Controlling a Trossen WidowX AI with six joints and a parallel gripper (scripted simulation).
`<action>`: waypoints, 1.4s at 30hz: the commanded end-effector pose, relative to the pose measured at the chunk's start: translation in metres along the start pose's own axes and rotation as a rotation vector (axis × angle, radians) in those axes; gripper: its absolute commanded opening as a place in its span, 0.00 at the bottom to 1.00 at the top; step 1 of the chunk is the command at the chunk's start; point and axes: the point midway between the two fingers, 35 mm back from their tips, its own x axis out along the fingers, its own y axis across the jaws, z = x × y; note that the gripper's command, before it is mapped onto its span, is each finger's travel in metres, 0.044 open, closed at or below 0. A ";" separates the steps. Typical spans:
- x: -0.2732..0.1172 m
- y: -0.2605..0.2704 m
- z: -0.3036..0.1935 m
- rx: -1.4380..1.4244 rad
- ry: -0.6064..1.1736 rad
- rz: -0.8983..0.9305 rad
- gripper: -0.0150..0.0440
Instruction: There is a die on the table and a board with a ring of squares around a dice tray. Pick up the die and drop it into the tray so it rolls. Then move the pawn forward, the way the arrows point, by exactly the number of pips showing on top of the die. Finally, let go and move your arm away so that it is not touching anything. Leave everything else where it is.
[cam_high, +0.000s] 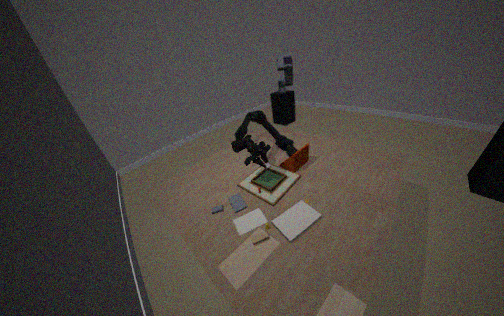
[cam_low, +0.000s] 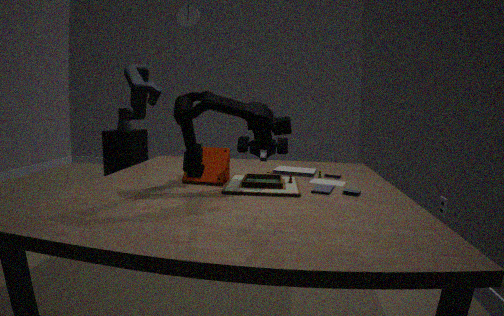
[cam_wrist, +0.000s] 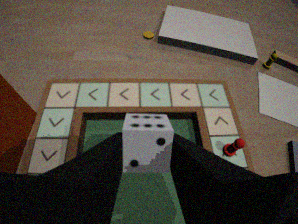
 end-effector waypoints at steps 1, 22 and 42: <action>-0.001 0.000 0.001 -0.003 -0.006 -0.001 0.25; 0.000 0.000 0.000 0.000 -0.001 0.000 0.25; -0.026 0.000 0.030 -0.003 -0.007 0.000 0.97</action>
